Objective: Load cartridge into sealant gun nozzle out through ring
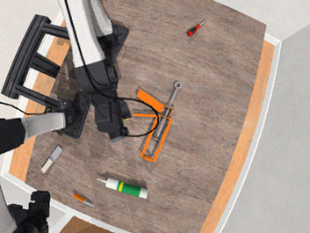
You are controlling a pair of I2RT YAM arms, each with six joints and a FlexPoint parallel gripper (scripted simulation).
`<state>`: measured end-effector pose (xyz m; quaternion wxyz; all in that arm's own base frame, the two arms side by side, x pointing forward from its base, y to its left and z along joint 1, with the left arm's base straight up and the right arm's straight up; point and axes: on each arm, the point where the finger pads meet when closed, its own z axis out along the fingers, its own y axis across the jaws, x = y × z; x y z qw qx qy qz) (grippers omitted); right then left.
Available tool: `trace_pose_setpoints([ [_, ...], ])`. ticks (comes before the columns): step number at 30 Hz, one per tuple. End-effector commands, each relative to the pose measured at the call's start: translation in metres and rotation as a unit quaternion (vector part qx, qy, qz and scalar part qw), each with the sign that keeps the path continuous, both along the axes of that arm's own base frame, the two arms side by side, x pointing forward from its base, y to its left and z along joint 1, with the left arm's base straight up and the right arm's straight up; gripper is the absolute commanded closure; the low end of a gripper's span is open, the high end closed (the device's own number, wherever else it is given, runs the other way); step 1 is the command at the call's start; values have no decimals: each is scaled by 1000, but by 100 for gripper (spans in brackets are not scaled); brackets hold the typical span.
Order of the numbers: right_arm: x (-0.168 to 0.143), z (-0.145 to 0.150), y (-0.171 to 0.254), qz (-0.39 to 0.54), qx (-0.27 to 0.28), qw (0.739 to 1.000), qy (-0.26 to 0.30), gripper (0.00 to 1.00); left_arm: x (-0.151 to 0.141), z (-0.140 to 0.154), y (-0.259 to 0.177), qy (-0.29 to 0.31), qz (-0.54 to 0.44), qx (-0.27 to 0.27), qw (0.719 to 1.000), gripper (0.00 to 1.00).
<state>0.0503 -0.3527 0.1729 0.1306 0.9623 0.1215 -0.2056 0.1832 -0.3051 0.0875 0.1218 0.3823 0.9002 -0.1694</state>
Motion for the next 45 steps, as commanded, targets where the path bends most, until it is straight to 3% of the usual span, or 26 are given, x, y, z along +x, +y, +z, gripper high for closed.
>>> trace_pose_setpoints([
  [1,21,-5,-11,40,4,999,-12,9,14,3,-1,2,37,-1,999,38],
  [16,129,-42,6,257,66,964,-3,9,63,-21,38,59,224,26,972,38],
  [20,141,-46,11,280,72,957,0,9,68,-23,41,64,242,27,968,38],
  [33,226,-78,57,452,115,885,13,9,104,-43,81,101,391,38,914,38],
  [37,236,-82,65,471,119,874,16,9,109,-44,84,104,407,37,907,38],
  [45,280,-101,105,567,139,812,27,9,127,-56,111,123,492,42,861,38],
])
